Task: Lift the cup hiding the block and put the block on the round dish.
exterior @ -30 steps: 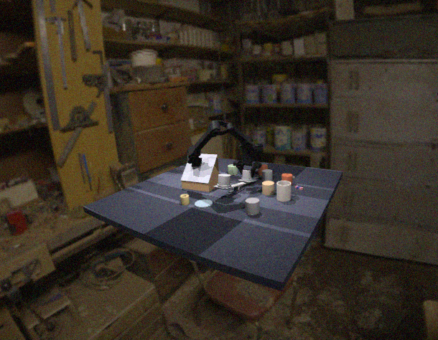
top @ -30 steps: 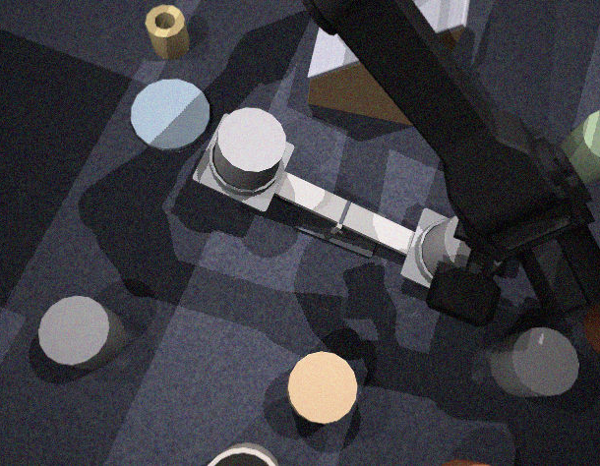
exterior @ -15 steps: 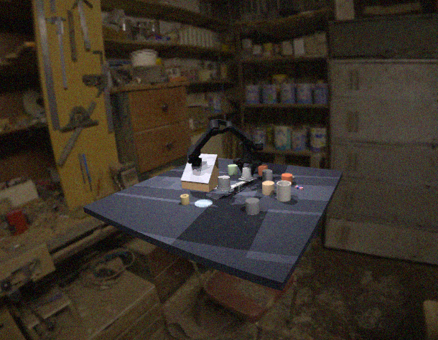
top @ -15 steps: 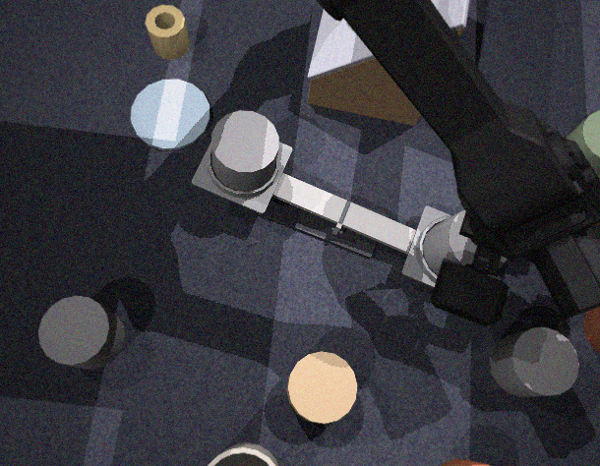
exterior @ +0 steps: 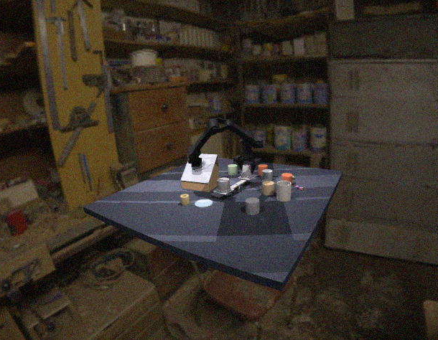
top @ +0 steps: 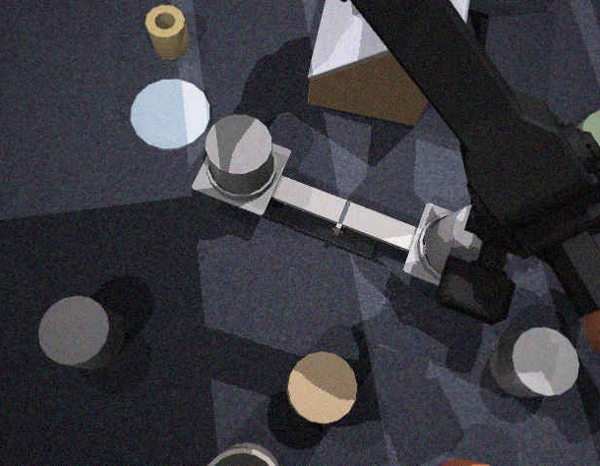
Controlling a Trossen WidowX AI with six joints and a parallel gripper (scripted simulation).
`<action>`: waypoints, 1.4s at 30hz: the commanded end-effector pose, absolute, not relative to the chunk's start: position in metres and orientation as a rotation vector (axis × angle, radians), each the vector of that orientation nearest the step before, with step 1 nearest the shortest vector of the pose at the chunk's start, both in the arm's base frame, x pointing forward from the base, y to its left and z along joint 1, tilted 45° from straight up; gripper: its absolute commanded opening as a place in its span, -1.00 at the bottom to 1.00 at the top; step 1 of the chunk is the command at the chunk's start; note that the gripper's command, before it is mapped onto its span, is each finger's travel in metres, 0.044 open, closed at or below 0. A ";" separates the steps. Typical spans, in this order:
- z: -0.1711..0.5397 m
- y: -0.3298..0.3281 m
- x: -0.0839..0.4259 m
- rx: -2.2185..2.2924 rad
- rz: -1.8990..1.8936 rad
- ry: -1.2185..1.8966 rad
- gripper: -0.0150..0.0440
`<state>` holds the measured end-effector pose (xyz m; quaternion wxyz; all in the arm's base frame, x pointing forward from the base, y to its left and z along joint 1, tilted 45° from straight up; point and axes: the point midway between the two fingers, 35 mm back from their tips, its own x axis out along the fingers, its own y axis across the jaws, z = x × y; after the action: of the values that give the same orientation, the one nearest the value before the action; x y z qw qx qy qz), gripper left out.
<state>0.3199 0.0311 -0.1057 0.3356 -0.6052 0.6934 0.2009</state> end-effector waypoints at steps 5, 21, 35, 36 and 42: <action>-0.096 0.045 0.326 -1.570 0.523 1.783 -0.49; -0.082 0.060 0.327 -1.569 0.524 1.782 -0.49; -0.069 0.072 0.326 -1.569 0.525 1.782 -0.49; -0.068 0.073 0.326 -1.569 0.525 1.783 -0.49; -0.062 0.078 0.326 -1.568 0.524 1.783 -0.49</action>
<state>0.3233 0.0711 -0.0689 0.3396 -0.6051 0.6910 0.2027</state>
